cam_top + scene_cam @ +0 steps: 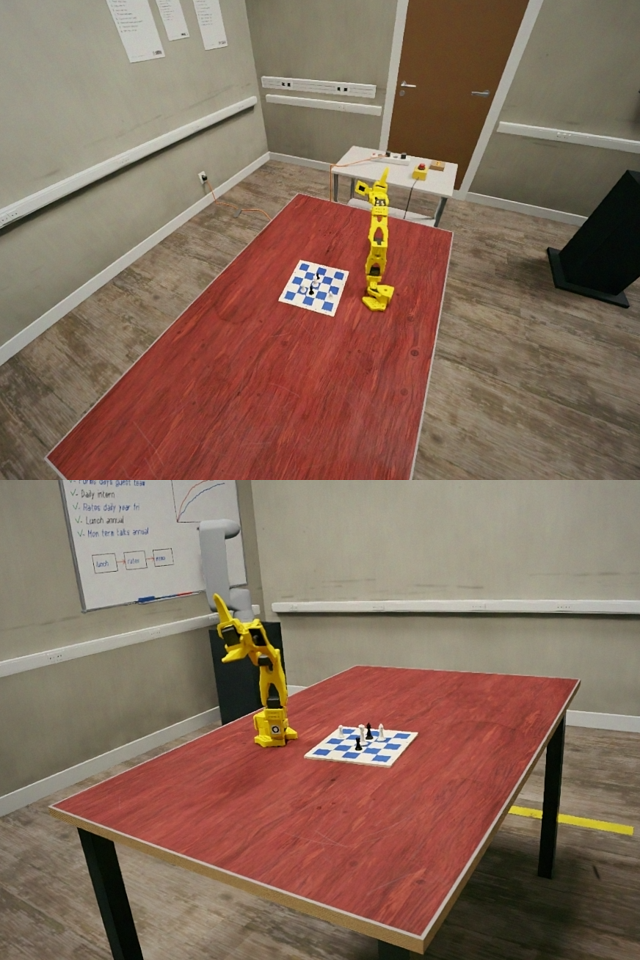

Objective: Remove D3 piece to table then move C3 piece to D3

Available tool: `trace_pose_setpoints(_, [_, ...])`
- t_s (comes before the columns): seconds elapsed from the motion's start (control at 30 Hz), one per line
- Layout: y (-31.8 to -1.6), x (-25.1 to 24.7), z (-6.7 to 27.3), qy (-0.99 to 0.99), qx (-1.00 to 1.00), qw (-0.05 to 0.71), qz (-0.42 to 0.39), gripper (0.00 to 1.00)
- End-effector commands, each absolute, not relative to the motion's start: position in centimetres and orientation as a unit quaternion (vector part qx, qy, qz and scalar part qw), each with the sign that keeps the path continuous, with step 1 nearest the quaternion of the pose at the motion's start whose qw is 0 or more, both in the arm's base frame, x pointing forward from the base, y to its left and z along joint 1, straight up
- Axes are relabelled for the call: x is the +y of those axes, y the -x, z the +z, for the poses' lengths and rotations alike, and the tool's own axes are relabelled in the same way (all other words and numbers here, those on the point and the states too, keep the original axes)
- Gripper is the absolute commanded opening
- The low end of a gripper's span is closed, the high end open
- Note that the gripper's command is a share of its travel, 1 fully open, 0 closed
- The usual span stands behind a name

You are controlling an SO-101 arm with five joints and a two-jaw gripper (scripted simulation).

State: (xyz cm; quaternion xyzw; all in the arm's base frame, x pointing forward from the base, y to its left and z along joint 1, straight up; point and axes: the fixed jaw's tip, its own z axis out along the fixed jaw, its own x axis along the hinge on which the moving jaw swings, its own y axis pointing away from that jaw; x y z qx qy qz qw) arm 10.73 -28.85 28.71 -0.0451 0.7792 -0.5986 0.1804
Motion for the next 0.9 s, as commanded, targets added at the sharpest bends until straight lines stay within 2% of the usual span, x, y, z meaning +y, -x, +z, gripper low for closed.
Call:
trace_pose_setpoints(0.0, [-10.7,-28.8,28.8,0.045,0.778,0.181,-0.600,1.00])
trace_pose_setpoints(0.67, [-10.7,-28.7,29.0,0.044,0.776,0.183,-0.602,1.00])
trace_pose_setpoints(0.87, [-11.5,-27.4,29.2,0.042,0.777,0.209,-0.592,0.98])
